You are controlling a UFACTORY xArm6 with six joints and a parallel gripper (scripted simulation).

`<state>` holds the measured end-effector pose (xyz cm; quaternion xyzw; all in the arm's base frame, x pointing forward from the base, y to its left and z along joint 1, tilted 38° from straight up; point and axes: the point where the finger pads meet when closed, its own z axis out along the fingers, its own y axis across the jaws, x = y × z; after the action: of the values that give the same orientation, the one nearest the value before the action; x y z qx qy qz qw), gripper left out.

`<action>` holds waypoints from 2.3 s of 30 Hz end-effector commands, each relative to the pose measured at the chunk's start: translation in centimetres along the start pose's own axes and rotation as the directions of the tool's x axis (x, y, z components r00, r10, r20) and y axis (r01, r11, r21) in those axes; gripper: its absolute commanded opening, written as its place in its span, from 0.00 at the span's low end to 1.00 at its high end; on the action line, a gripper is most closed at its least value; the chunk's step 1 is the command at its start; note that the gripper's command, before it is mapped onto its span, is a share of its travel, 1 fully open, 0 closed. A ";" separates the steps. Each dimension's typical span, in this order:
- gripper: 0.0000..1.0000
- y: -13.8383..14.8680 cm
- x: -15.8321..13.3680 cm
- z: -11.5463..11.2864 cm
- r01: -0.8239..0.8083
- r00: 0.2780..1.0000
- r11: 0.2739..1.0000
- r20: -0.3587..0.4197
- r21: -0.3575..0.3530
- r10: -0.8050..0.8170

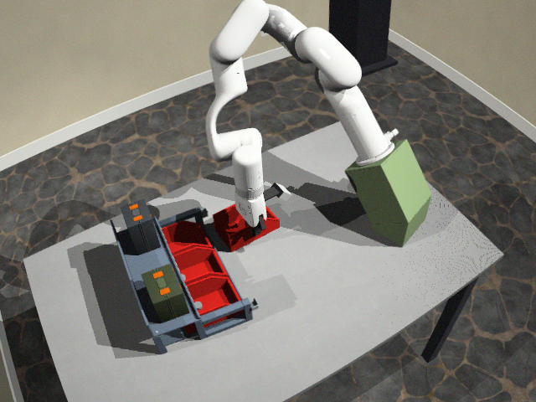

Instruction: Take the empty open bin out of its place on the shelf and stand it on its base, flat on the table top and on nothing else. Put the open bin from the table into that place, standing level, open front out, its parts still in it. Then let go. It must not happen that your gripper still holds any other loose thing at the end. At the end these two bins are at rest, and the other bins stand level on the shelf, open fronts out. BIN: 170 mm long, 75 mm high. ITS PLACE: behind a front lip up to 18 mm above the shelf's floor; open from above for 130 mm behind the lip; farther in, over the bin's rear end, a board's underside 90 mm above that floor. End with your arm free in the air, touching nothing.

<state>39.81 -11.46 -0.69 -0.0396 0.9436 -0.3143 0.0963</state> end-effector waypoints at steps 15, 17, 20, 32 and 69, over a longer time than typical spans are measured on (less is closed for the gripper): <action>0.00 0.0 -0.1 -0.1 0.000 1.000 1.000 0.002 0.000 0.000; 0.00 0.0 -0.1 -0.1 0.000 1.000 1.000 0.002 0.000 0.000; 0.00 0.0 -0.1 -0.1 0.000 1.000 1.000 0.002 0.000 0.000; 0.00 0.0 -0.1 -0.1 0.000 1.000 1.000 0.002 0.000 0.000; 0.00 0.0 -0.1 -5.9 0.000 1.000 1.000 0.002 0.000 0.000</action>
<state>38.83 -8.73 2.91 -0.0398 0.9436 -0.3142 0.0966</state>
